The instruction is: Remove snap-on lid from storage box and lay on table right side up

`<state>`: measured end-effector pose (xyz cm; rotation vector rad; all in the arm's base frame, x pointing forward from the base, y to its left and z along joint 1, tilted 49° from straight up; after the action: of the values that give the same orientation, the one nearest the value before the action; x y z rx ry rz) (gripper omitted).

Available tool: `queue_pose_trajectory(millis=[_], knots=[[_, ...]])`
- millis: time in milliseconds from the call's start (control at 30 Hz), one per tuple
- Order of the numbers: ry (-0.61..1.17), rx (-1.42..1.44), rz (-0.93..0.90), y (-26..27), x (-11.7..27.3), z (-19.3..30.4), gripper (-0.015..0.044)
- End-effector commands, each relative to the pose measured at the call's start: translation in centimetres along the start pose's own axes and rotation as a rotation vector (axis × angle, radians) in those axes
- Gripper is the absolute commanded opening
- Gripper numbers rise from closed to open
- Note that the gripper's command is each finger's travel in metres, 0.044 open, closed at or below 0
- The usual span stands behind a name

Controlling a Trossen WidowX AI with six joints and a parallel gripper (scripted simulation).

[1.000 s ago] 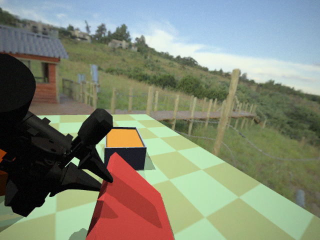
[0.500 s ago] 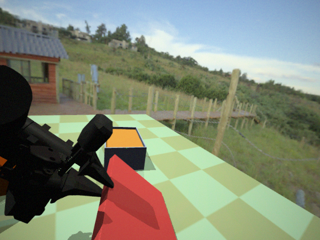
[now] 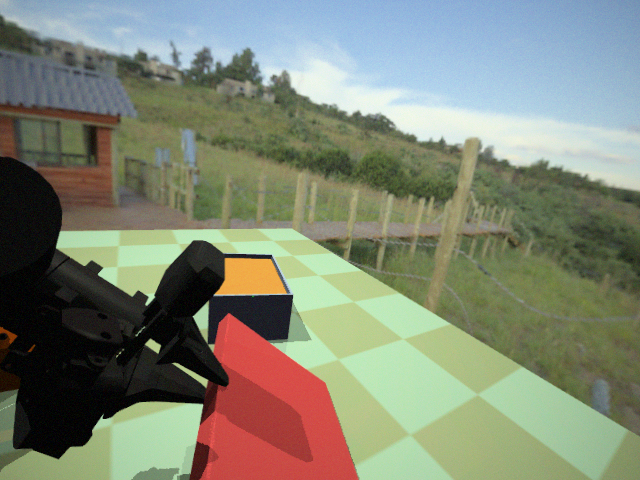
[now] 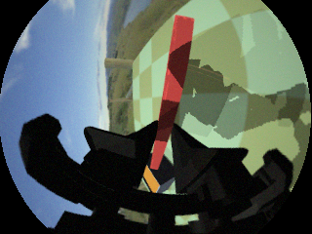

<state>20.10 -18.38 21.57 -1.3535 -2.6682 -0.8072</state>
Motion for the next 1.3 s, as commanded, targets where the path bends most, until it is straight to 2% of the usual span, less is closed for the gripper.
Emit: queue_pose_trajectory(millis=[0, 1267], knots=[[0.024, 0.017, 0.024, -0.8, -0.4, 0.8, 0.0], [0.024, 0.019, 0.024, -3.1, -2.3, 1.4, 0.0]])
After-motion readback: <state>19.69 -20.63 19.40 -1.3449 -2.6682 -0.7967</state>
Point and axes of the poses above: the point midway between the two fingers, 35 mm back from their tips, its own x axis back along the fingers, its own y axis across the jaws, z = x × y, the point moved 5 cm from there along x, back along the fingers, and after that the axes turned 14 degrees about x, right-handed, at the moved point
